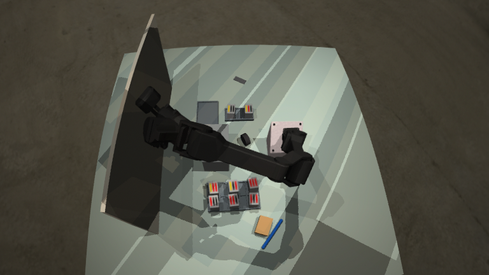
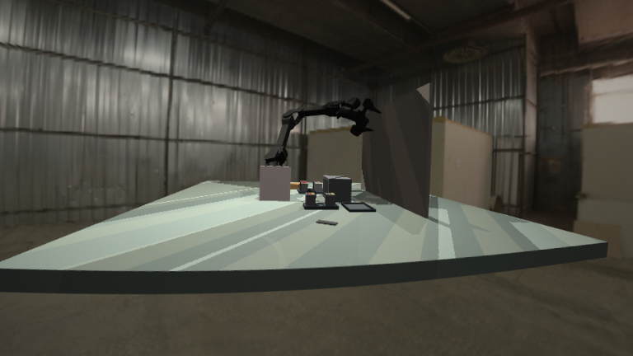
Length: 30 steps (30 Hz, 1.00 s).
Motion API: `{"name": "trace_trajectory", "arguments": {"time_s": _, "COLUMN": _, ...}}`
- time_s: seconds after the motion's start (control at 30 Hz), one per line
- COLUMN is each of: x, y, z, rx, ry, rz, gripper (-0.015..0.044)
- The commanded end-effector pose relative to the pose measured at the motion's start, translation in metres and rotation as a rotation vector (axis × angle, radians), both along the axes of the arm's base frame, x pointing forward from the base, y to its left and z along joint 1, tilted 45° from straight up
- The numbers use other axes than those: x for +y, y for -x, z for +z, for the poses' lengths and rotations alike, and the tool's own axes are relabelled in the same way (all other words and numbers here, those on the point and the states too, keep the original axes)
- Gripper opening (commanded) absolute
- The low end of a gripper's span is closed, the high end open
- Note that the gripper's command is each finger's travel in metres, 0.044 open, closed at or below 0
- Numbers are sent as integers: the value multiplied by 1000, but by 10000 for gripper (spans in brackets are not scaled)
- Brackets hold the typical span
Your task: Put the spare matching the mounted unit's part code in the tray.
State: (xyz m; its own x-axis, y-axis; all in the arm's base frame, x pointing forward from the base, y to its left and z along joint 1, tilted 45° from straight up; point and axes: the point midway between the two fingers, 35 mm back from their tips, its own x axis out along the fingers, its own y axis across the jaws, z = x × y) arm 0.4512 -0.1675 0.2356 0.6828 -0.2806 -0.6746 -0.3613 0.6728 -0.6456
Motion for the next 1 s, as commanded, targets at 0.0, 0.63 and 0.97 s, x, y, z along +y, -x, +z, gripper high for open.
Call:
{"name": "trace_trajectory", "arguments": {"time_s": 0.0, "x": 17, "y": 18, "z": -64, "rx": 228, "ry": -370, "rz": -30, "gripper": 440}}
{"name": "trace_trajectory", "arguments": {"time_s": 0.63, "x": 81, "y": 77, "z": -123, "rx": 808, "ry": -1300, "rz": -403, "gripper": 440}}
{"name": "trace_trajectory", "arguments": {"time_s": 0.97, "x": 81, "y": 77, "z": -123, "rx": 808, "ry": -1300, "rz": -403, "gripper": 440}}
